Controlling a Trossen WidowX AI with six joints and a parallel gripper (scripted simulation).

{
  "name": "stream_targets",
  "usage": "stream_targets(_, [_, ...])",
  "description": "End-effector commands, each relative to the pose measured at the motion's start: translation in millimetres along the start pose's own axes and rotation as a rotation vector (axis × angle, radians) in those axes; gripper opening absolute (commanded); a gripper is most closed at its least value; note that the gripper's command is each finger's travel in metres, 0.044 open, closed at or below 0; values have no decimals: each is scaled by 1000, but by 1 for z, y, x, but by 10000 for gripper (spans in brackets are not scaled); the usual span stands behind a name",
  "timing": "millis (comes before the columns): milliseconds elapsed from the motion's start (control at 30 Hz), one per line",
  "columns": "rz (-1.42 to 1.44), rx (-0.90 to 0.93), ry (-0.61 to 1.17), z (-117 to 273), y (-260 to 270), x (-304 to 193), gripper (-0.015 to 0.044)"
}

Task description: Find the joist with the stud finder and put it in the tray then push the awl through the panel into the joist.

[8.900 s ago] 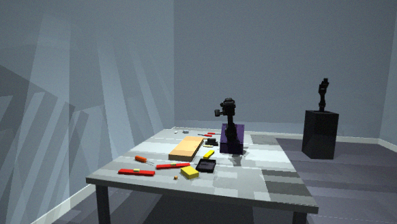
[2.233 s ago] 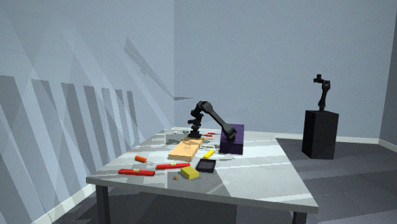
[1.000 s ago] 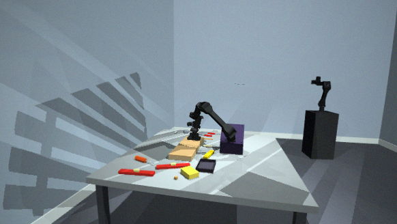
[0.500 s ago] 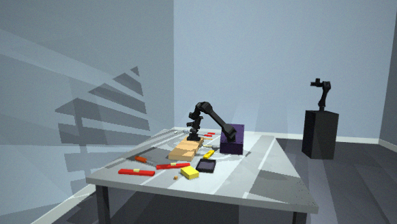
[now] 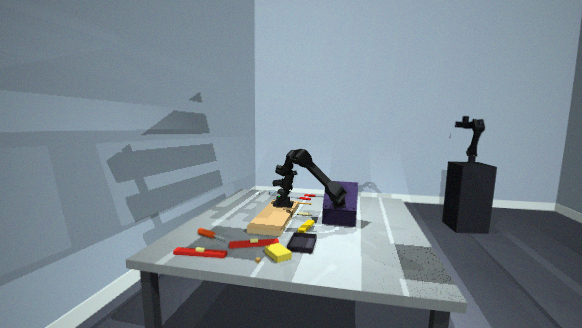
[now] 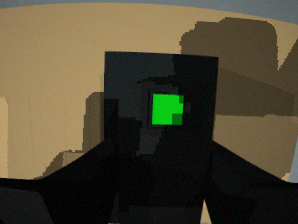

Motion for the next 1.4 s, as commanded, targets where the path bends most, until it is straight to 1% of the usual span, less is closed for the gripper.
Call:
stream_targets(0, [-2,6,2,-1,7,-1,0])
stream_targets(1367, [-4,9,3,-1,60,-13,0])
Point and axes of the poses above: the point midway between the two fingers, 35 mm back from their tips, its own z axis back along the fingers, its own y axis across the jaws, x = y × z, the point moved 6 cm from there along z, back along the fingers, and after that the axes turned 13 degrees about -z, right-handed, at the moved point
